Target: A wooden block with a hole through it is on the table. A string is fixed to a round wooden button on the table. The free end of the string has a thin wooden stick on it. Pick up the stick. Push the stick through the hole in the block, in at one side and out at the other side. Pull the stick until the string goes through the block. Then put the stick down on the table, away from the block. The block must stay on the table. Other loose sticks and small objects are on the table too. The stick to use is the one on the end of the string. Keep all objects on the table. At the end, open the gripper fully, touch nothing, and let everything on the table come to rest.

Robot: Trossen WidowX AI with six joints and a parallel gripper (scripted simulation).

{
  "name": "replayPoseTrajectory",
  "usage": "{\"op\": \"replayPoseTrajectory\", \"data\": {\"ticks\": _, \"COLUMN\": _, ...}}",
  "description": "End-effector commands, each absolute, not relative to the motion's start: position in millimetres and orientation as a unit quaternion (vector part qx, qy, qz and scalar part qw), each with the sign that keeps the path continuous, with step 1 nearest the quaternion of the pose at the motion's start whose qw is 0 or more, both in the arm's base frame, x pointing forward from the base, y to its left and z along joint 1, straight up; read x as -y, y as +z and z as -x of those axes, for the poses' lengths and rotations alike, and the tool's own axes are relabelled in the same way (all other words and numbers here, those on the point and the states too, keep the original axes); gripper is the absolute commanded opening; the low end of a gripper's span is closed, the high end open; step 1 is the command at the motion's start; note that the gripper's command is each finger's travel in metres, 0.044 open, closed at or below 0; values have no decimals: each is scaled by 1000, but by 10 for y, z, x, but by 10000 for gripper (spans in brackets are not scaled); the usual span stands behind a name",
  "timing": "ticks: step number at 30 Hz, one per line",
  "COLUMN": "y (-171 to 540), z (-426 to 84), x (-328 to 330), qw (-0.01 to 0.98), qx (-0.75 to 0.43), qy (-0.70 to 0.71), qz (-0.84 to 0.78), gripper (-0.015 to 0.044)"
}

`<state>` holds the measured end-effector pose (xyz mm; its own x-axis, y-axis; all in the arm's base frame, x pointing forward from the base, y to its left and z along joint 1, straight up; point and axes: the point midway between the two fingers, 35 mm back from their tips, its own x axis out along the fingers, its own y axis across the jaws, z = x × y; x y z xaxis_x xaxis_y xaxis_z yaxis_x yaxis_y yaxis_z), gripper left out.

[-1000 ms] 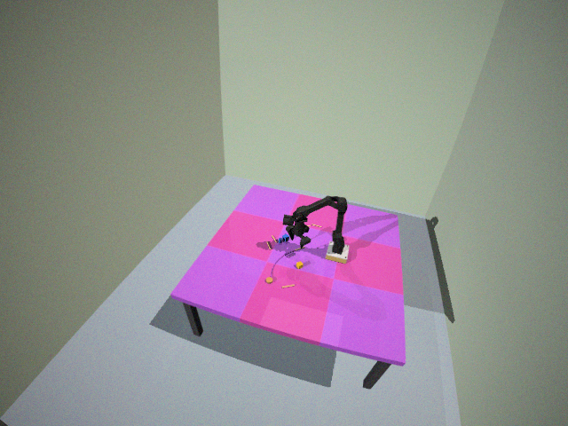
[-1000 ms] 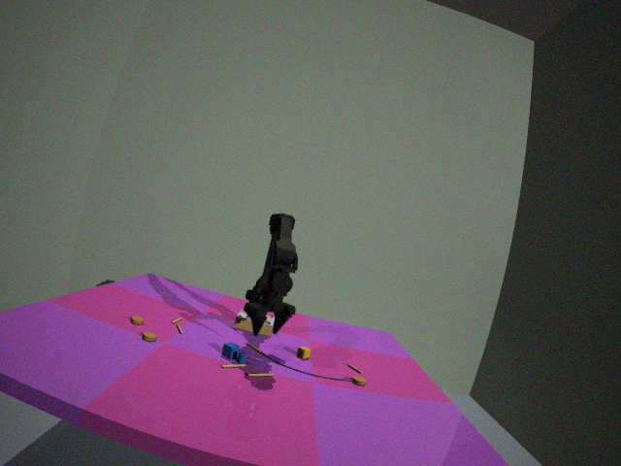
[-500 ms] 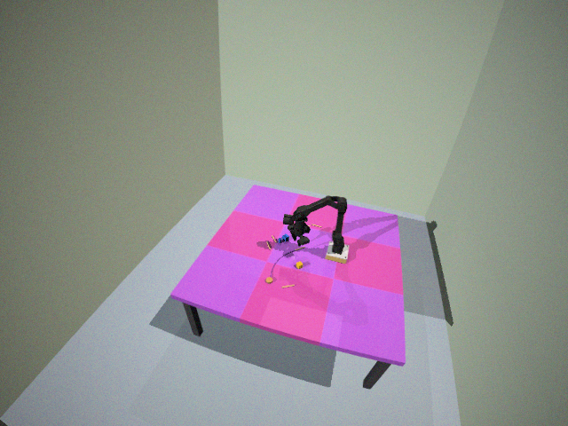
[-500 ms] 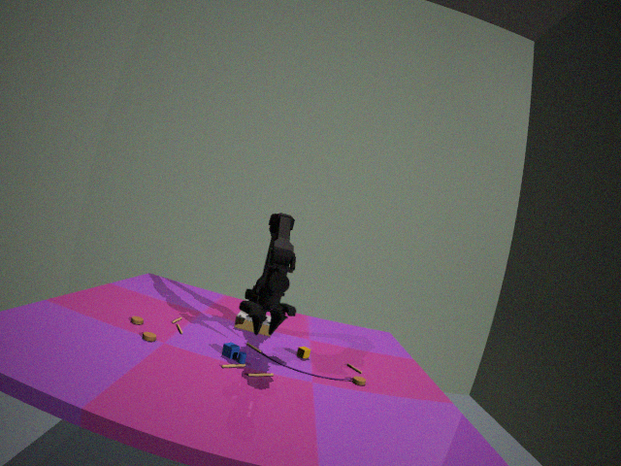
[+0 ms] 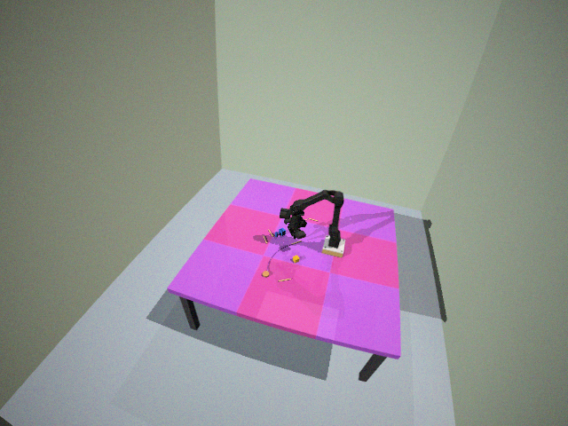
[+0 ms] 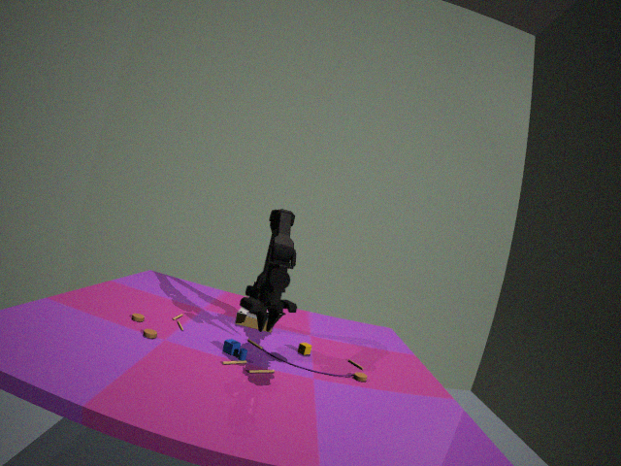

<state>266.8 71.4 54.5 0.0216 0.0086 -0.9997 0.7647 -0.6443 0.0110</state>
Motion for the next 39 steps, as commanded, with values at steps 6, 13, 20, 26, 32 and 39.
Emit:
{"op": "replayPoseTrajectory", "data": {"ticks": 6, "y": 412, "z": -2675, "x": -719, "qw": 296, "qx": -297, "qy": -635, "qz": -649, "gripper": 124}}
{"op": "replayPoseTrajectory", "data": {"ticks": 13, "y": 296, "z": -2681, "x": -721, "qw": 296, "qx": -297, "qy": -635, "qz": -649, "gripper": 124}}
{"op": "replayPoseTrajectory", "data": {"ticks": 20, "y": 181, "z": -2682, "x": -722, "qw": 296, "qx": -297, "qy": -635, "qz": -649, "gripper": 124}}
{"op": "replayPoseTrajectory", "data": {"ticks": 26, "y": 84, "z": -2679, "x": -721, "qw": 296, "qx": -297, "qy": -635, "qz": -649, "gripper": 124}}
{"op": "replayPoseTrajectory", "data": {"ticks": 32, "y": -12, "z": -2671, "x": -720, "qw": 296, "qx": -297, "qy": -635, "qz": -649, "gripper": 124}}
{"op": "replayPoseTrajectory", "data": {"ticks": 39, "y": -51, "z": -2667, "x": -719, "qw": 296, "qx": -297, "qy": -635, "qz": -649, "gripper": 124}}
